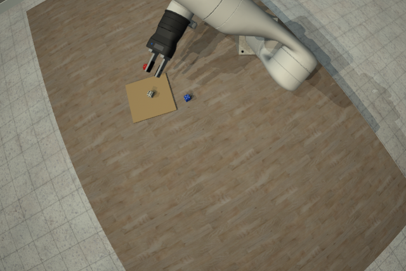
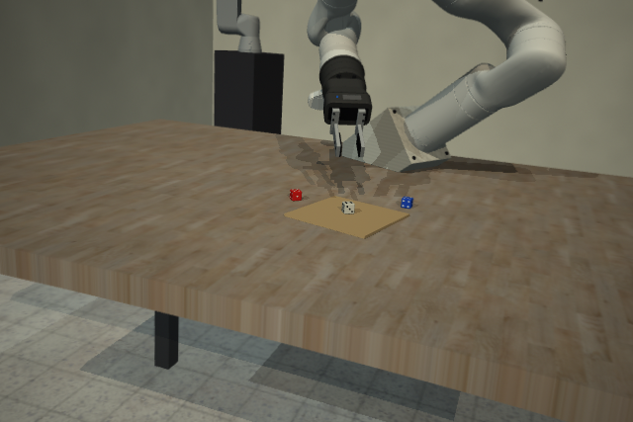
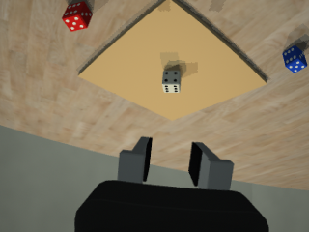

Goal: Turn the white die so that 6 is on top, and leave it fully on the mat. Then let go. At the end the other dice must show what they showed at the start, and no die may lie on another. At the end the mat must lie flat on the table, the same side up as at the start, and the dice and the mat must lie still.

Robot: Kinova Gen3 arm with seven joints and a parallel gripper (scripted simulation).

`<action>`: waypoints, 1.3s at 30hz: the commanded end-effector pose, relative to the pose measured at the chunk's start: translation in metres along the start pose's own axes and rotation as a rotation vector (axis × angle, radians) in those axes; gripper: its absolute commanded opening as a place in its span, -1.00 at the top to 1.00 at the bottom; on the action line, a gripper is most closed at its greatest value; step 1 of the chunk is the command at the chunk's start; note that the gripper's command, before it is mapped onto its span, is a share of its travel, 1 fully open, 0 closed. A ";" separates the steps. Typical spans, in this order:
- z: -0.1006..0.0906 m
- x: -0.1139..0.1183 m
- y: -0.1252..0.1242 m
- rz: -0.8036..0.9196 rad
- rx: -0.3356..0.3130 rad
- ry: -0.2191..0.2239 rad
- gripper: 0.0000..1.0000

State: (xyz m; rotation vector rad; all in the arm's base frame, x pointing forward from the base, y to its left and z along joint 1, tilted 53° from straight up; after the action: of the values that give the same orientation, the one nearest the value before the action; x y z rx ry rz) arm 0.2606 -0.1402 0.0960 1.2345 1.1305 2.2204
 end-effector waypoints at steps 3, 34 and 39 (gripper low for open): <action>-0.003 -0.001 0.009 -0.018 0.002 -0.003 -0.27; 0.021 0.006 0.072 -0.022 0.506 -0.062 -0.27; 0.028 0.007 0.084 -0.022 0.609 -0.071 -0.27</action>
State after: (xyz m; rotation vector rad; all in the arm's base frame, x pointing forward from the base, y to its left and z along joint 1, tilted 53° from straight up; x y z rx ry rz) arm 0.2746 -0.1772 0.1578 1.5703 1.7972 1.8770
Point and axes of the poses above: the point where the finger pads meet when closed, its own z axis out along the fingers, its own x axis across the jaws, y = z × x, the point moved 7 cm from there along -z, back along the fingers, and after that the axes turned 5 degrees about z, right-handed, at the moved point
